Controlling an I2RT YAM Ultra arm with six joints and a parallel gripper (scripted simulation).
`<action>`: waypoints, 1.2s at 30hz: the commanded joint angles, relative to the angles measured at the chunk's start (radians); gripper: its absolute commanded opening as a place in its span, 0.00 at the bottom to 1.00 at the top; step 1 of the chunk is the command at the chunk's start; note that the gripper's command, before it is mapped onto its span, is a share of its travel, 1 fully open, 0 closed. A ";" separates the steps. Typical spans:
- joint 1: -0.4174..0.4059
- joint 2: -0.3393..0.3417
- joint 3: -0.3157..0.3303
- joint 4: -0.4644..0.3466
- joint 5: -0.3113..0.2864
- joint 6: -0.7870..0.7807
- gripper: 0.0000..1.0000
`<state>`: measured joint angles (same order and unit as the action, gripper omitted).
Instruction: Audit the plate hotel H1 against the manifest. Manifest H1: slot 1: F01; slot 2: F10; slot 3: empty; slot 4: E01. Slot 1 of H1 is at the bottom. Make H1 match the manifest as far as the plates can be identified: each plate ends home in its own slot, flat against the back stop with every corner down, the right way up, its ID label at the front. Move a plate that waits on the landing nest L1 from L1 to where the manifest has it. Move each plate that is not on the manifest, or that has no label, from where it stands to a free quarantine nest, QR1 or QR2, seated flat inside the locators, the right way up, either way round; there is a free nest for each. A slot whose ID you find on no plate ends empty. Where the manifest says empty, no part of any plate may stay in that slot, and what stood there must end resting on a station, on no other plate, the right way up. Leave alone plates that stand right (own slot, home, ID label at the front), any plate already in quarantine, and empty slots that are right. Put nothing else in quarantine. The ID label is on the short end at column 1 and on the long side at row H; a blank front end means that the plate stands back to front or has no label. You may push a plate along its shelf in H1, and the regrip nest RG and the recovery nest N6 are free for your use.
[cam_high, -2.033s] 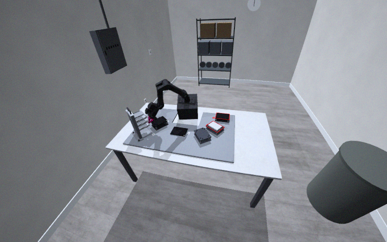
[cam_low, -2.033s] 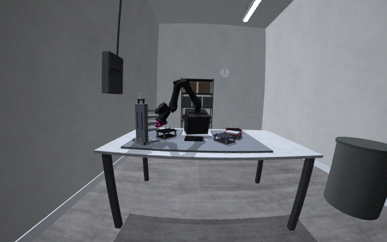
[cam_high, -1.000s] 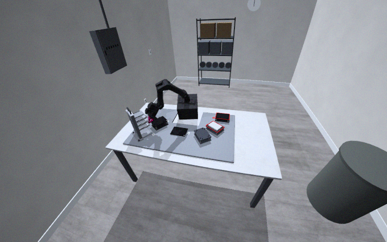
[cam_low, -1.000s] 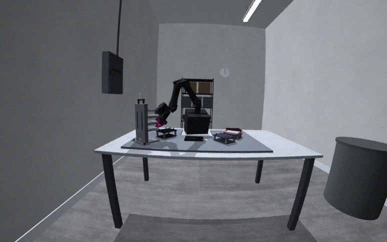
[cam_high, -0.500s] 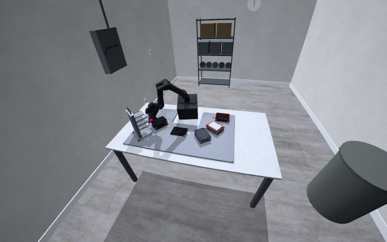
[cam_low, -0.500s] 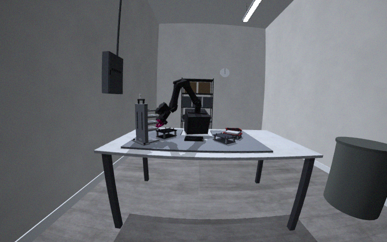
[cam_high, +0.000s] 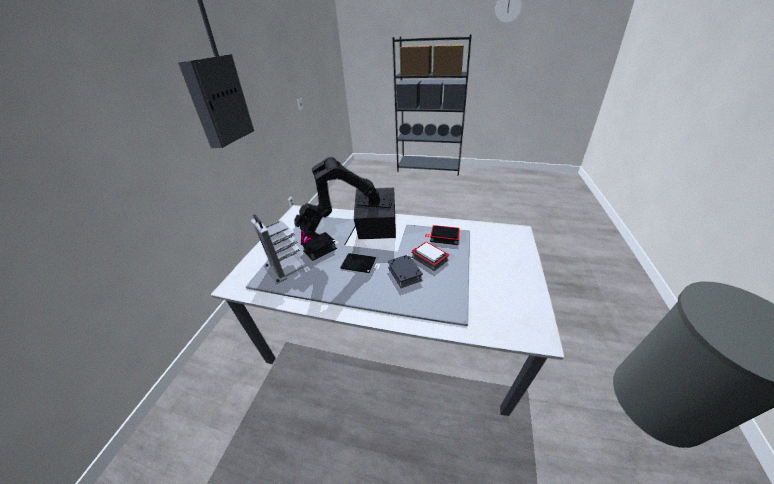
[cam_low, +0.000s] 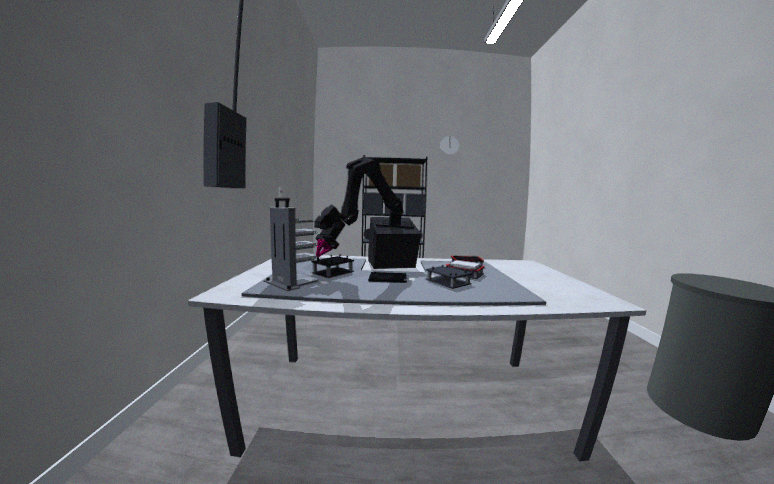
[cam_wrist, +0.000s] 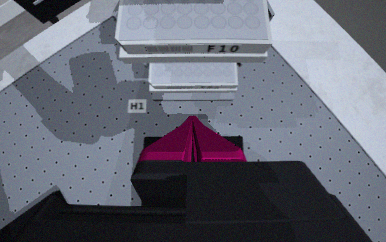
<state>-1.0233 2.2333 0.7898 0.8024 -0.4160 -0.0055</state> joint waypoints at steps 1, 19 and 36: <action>-0.009 -0.016 -0.012 0.026 -0.006 -0.003 0.00; -0.036 -0.032 -0.117 0.107 -0.027 -0.020 0.00; -0.065 -0.038 -0.211 0.185 -0.051 -0.039 0.00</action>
<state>-1.0798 2.2024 0.5846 0.9665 -0.4595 -0.0410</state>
